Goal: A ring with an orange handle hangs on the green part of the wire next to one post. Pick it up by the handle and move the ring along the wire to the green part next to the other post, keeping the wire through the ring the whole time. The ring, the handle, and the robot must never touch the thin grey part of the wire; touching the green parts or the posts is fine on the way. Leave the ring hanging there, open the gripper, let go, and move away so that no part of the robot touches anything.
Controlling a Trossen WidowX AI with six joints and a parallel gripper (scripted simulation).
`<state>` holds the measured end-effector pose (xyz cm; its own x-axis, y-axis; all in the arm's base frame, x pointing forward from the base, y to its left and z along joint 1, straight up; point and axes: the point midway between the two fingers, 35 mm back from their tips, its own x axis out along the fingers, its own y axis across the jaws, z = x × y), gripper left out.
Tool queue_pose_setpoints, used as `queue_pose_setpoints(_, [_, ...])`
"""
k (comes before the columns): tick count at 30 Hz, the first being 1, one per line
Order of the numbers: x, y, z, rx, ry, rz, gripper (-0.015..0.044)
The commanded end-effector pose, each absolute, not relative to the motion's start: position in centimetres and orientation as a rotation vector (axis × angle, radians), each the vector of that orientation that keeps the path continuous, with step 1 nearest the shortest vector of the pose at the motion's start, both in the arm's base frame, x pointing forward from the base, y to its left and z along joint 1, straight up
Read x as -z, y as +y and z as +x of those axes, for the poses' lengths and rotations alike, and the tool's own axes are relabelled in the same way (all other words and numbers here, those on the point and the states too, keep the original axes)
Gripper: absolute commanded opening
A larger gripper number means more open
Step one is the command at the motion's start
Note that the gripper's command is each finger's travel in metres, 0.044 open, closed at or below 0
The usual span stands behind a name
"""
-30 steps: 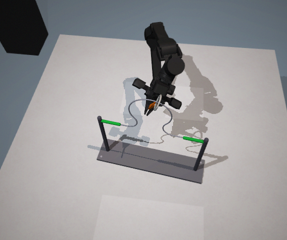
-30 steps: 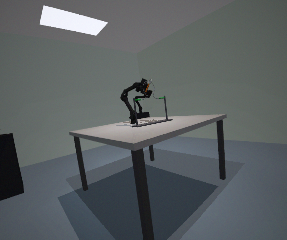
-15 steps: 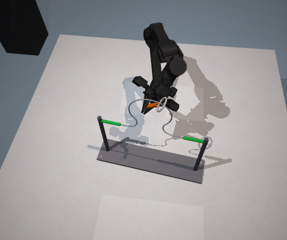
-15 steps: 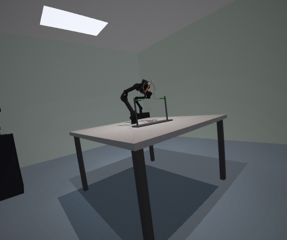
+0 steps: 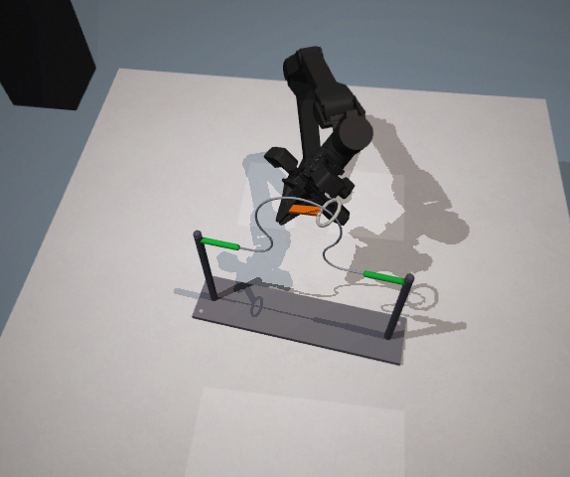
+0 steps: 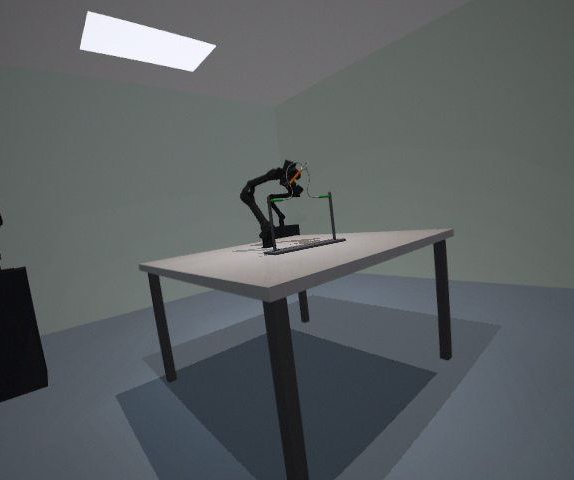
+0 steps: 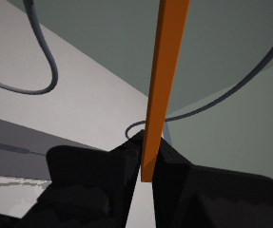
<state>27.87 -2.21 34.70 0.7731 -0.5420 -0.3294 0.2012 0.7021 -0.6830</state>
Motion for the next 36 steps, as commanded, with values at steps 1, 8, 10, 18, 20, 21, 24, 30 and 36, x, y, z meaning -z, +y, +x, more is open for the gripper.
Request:
queue_pose_setpoints(1, [-34.8,-2.4,27.8,0.453,0.543,-0.726,-0.0150])
queue_pose_setpoints(8, [-35.1,-2.6,27.7,0.477,0.534,-0.818,-0.0150])
queue_pose_setpoints(10, [-35.2,-2.7,27.7,0.484,0.531,-0.844,-0.0150])
queue_pose_setpoints(18, [-35.5,-3.0,27.7,0.509,0.521,-0.941,-0.0150])
queue_pose_setpoints(20, [-35.6,-3.0,27.7,0.516,0.518,-0.968,-0.0150])
queue_pose_setpoints(21, [-35.6,-3.0,27.7,0.519,0.517,-0.981,-0.0150])
queue_pose_setpoints(24, [-35.8,-3.1,27.7,0.529,0.512,-1.021,-0.0150])
queue_pose_setpoints(30, [-36.1,-3.3,27.7,0.549,0.503,-1.101,-0.0150])
queue_pose_setpoints(36, [-36.4,-3.4,27.6,0.569,0.493,-1.181,-0.0150])
